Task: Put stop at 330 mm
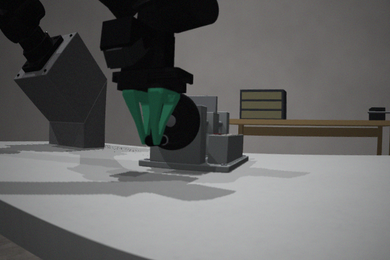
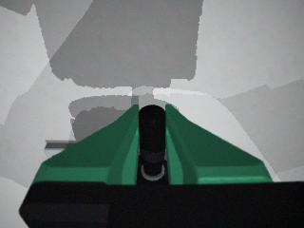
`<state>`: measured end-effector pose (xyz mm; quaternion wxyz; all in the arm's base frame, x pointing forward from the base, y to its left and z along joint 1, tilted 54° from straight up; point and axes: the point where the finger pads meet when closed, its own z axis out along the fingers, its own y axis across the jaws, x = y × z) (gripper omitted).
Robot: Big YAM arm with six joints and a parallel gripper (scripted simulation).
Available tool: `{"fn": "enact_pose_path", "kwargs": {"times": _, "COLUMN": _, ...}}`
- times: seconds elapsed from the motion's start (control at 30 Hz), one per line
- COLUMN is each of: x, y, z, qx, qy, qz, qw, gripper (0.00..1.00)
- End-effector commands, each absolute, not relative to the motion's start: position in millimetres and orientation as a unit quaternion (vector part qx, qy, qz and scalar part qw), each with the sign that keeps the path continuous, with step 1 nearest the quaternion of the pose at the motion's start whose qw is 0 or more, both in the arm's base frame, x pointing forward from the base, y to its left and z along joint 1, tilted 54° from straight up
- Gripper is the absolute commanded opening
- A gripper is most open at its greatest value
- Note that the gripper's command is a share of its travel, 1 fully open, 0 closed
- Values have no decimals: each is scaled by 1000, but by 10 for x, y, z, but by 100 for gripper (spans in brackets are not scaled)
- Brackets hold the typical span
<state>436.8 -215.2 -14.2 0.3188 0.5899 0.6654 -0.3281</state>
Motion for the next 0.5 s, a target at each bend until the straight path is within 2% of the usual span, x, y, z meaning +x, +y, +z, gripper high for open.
{"fn": "enact_pose_path", "kwargs": {"times": 0.0, "x": 4403, "y": -2255, "z": -219, "qx": 595, "qy": 663, "qz": -334, "qw": 309, "gripper": 6}}
{"fn": "enact_pose_path", "kwargs": {"times": 0.47, "x": 4608, "y": -2255, "z": -230, "qx": 600, "qy": 658, "qz": -330, "qw": 315, "gripper": 6}}
